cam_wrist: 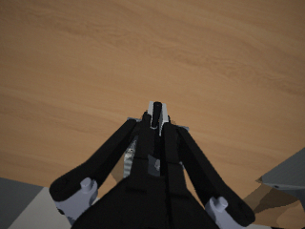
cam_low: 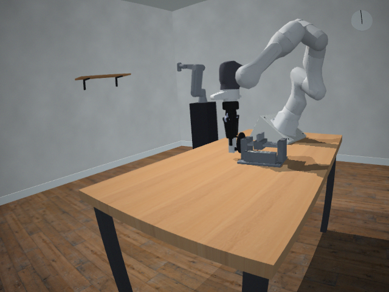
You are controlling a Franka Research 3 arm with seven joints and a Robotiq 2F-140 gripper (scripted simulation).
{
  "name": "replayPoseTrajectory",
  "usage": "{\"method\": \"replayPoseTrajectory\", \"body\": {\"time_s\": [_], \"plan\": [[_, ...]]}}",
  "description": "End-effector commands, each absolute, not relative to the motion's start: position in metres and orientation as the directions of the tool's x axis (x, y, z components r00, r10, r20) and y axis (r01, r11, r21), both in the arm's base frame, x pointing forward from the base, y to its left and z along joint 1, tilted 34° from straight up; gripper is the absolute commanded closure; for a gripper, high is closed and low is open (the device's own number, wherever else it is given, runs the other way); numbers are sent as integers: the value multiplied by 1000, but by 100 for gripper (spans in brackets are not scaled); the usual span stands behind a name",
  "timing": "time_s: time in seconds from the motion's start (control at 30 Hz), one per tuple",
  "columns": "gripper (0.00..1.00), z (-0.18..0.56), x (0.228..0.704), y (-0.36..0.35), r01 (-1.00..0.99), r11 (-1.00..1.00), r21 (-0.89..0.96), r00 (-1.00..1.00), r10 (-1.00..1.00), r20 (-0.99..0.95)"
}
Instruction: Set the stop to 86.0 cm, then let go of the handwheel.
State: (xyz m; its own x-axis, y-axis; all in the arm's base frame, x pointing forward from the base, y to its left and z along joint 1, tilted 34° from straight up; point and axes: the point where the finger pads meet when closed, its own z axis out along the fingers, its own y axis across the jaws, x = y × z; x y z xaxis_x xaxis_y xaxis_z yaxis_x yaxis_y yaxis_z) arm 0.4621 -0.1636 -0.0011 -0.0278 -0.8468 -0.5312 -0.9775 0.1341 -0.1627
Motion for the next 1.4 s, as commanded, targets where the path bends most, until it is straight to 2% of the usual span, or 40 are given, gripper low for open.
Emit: {"method": "replayPoseTrajectory", "body": {"time_s": [0.0,0.93,1.37], "plan": [[96,-10,453,-158,-979,120,-166,-14,-846,-533],[96,-1,403,-162,-979,120,-166,-14,-846,-532],[96,26,400,-179,-979,120,-166,-14,-846,-533]]}}
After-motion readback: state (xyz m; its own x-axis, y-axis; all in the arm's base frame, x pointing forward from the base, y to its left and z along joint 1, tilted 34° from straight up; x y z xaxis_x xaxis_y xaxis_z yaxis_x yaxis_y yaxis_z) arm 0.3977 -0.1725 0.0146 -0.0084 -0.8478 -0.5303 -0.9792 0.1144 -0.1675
